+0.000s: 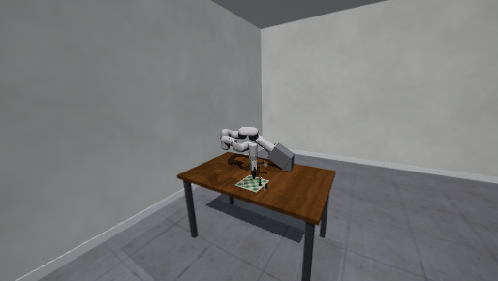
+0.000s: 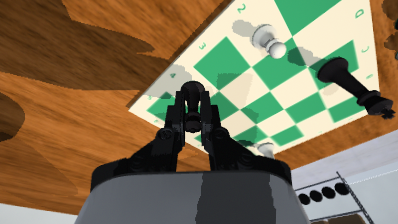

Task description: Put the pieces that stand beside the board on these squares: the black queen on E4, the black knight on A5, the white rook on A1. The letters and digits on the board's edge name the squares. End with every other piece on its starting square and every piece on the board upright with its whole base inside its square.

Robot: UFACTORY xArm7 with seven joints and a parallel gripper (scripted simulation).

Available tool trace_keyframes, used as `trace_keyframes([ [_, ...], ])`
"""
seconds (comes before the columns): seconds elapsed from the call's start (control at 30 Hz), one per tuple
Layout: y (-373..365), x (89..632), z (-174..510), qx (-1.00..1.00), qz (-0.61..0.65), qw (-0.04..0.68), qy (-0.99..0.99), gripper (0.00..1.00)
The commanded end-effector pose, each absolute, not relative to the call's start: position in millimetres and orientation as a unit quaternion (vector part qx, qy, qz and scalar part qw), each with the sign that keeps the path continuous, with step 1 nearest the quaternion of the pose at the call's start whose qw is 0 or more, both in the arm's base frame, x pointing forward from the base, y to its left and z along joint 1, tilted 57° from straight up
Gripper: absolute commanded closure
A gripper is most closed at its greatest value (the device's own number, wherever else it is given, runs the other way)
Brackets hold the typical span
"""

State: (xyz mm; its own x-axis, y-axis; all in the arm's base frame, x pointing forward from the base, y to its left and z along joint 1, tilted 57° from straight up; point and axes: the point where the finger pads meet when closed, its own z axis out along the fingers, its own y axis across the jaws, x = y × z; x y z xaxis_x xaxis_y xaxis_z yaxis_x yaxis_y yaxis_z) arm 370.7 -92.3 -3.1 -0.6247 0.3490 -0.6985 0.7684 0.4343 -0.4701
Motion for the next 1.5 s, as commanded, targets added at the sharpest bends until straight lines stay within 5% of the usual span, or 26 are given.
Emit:
trace_keyframes([
  [0.0,-90.5,371.4,-2.6,0.346,-0.402,0.261,0.807,1.0],
  [0.53,-90.5,371.4,-2.6,0.346,-0.402,0.261,0.807,1.0],
  [0.67,-90.5,371.4,-2.6,0.346,-0.402,0.261,0.807,0.83],
  [0.8,-90.5,371.4,-2.6,0.346,-0.402,0.261,0.807,0.83],
  [1.03,-90.5,371.4,-2.6,0.346,-0.402,0.261,0.807,0.58],
  [1.47,-89.8,371.3,-2.2,0.346,-0.402,0.261,0.807,0.58],
])
